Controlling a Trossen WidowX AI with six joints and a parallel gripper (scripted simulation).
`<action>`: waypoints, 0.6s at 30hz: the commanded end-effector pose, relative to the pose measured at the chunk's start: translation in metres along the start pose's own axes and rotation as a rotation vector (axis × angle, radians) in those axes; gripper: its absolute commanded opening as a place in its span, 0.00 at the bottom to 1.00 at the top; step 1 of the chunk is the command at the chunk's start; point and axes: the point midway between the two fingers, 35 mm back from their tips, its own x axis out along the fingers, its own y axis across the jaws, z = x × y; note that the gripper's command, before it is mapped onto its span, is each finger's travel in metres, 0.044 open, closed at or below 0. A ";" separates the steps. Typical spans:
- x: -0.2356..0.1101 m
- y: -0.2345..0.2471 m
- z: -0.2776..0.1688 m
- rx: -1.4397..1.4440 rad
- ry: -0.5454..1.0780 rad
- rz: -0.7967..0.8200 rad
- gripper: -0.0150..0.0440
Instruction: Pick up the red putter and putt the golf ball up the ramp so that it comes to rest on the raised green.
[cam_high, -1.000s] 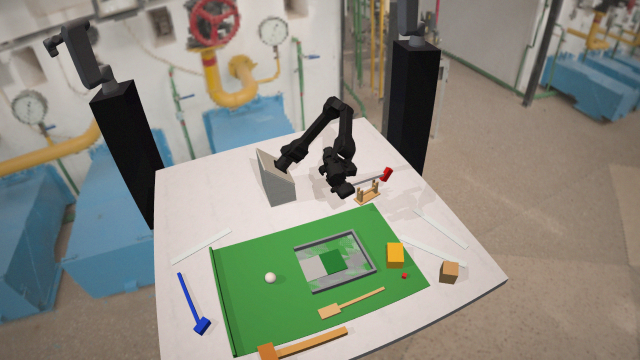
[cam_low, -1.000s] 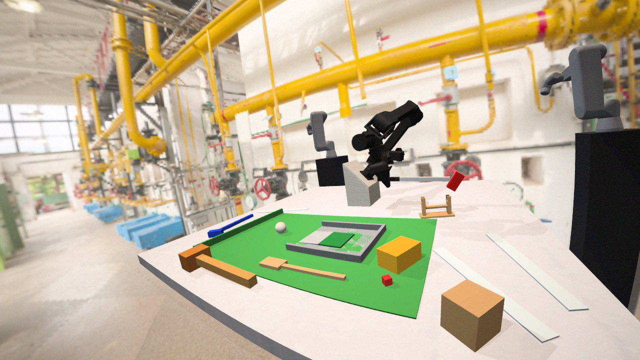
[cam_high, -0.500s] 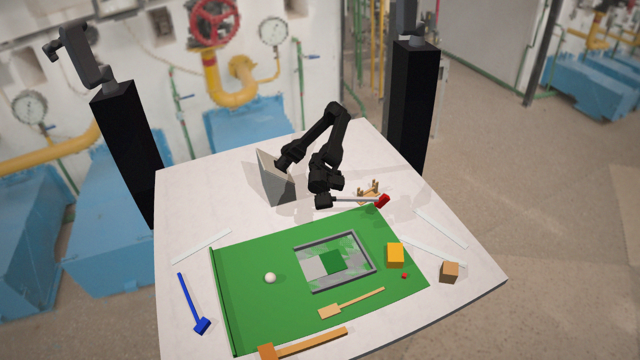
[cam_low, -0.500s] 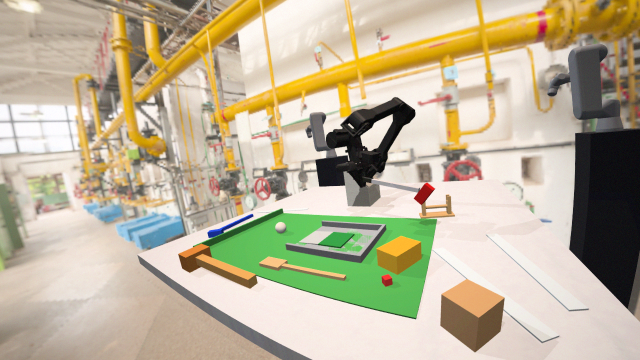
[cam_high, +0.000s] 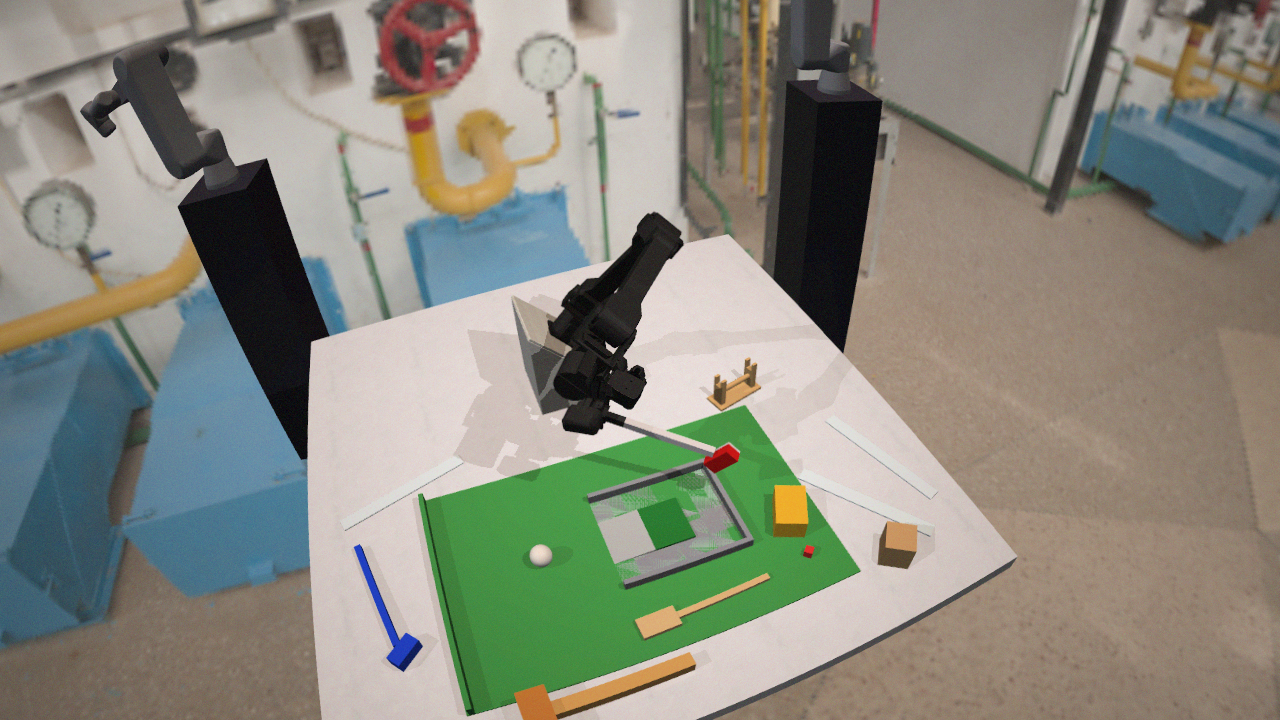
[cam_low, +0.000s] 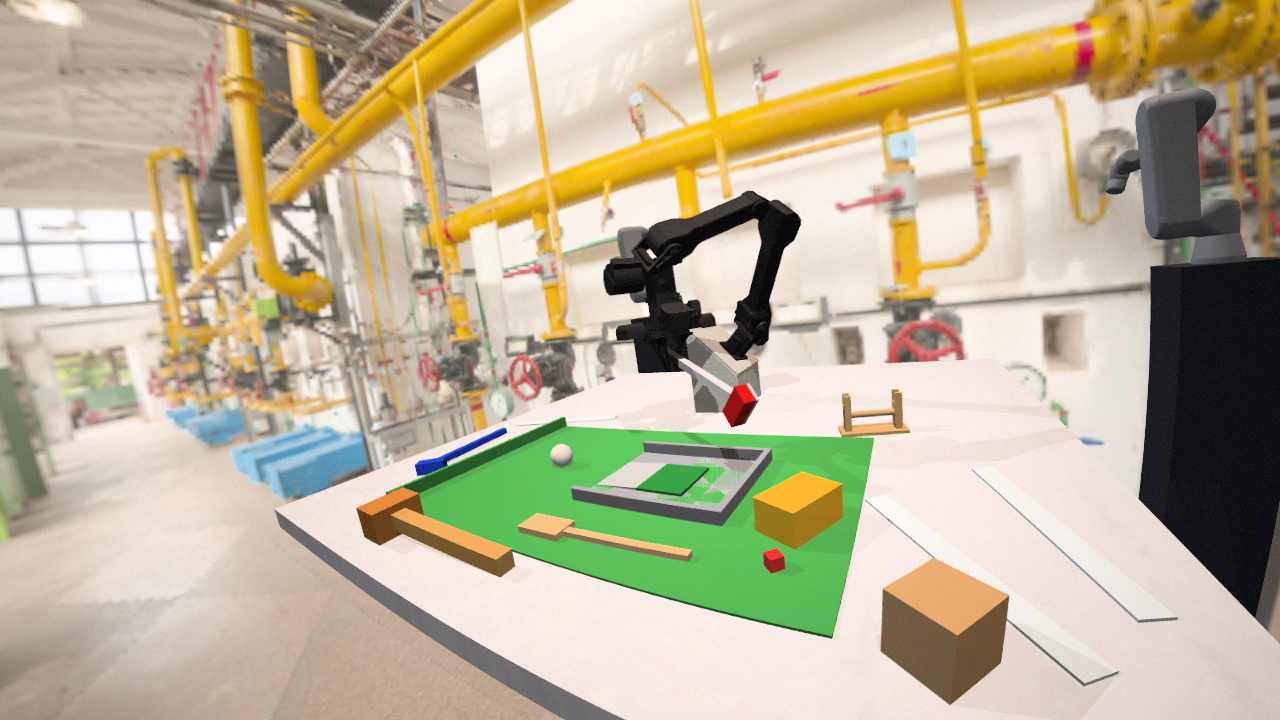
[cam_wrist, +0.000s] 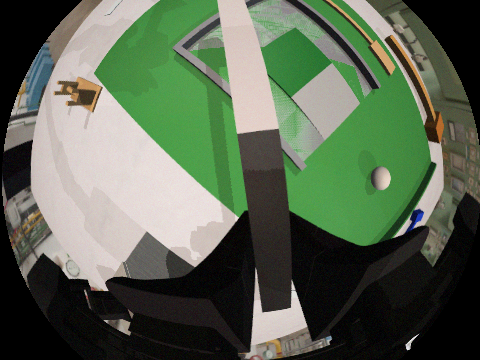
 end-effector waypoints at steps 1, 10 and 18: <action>-0.004 -0.017 -0.024 0.130 0.011 -0.015 0.25; -0.007 -0.039 -0.063 0.329 0.027 -0.031 0.25; -0.011 -0.061 -0.113 0.521 0.039 -0.037 0.25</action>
